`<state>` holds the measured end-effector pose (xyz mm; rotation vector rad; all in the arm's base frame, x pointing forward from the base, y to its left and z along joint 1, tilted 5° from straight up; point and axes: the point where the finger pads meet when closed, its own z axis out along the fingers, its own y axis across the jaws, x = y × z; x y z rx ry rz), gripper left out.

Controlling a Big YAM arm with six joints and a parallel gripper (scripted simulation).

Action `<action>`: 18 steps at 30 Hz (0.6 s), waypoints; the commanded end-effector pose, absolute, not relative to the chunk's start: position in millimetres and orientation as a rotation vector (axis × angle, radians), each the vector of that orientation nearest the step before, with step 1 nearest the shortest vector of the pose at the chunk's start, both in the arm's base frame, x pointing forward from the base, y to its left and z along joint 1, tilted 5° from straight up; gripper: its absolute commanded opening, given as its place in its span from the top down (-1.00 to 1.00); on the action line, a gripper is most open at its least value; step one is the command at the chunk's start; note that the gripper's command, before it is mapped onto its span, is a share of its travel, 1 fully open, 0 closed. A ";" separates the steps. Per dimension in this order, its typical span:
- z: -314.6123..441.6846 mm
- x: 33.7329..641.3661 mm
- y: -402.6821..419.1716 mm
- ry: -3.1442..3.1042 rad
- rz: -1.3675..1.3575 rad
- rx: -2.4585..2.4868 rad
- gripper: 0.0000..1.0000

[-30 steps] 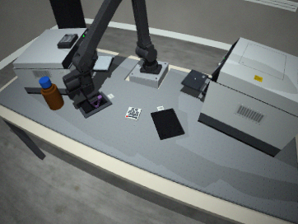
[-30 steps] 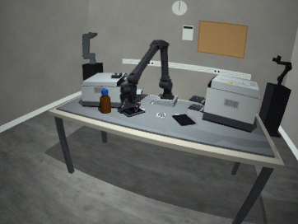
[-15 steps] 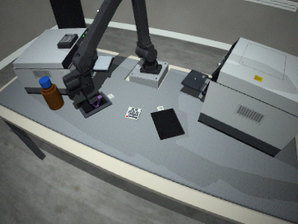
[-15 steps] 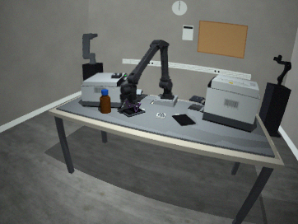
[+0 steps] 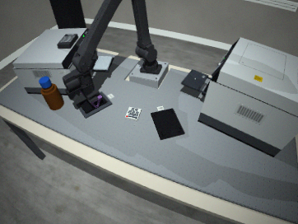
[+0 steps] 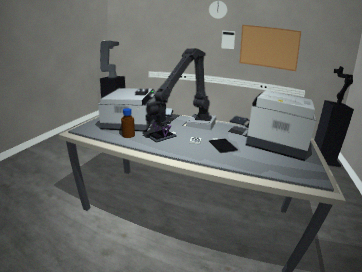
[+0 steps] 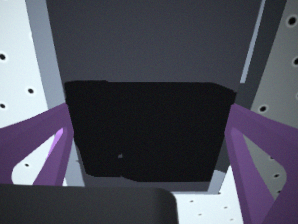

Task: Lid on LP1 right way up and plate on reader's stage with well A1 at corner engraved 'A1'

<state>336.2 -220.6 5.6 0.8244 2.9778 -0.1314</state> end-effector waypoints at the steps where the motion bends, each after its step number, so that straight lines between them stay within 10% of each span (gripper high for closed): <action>1: -0.5 341.5 -219.9 2.974 -0.125 0.828 -0.71; 18: -3.4 337.8 -218.4 2.981 -0.122 0.831 -0.71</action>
